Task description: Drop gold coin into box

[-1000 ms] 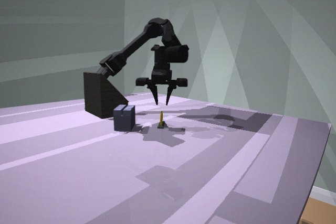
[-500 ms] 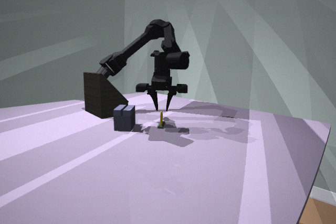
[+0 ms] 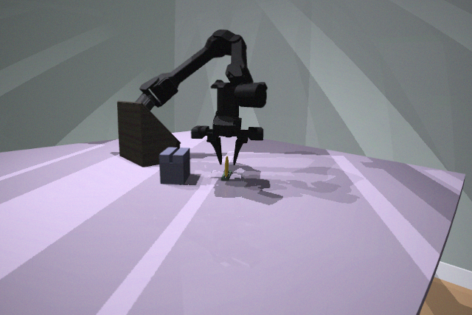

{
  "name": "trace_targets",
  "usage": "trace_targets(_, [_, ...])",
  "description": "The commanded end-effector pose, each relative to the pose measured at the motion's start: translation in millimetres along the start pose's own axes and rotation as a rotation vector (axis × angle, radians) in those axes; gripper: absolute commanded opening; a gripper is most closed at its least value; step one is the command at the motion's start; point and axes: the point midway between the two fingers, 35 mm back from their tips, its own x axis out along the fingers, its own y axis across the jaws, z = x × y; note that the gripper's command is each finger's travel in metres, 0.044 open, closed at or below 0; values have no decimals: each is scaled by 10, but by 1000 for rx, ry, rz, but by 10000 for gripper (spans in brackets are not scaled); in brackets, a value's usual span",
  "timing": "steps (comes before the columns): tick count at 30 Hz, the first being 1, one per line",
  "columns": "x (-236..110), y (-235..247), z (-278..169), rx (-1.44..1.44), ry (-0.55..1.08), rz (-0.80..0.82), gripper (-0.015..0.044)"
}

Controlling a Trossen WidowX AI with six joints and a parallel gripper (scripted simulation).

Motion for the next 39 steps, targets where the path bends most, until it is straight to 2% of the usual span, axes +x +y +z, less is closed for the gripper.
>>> trace_targets(1, [89,-18,4,8,0,-4,161])
trace_targets(12, [237,-24,-7,8,2,-3,161])
trace_targets(18, [237,-24,-7,8,2,-3,3])
trace_targets(30, [233,-24,-6,8,1,-3,0])
trace_targets(39, [32,-9,22,7,-2,-6,0])
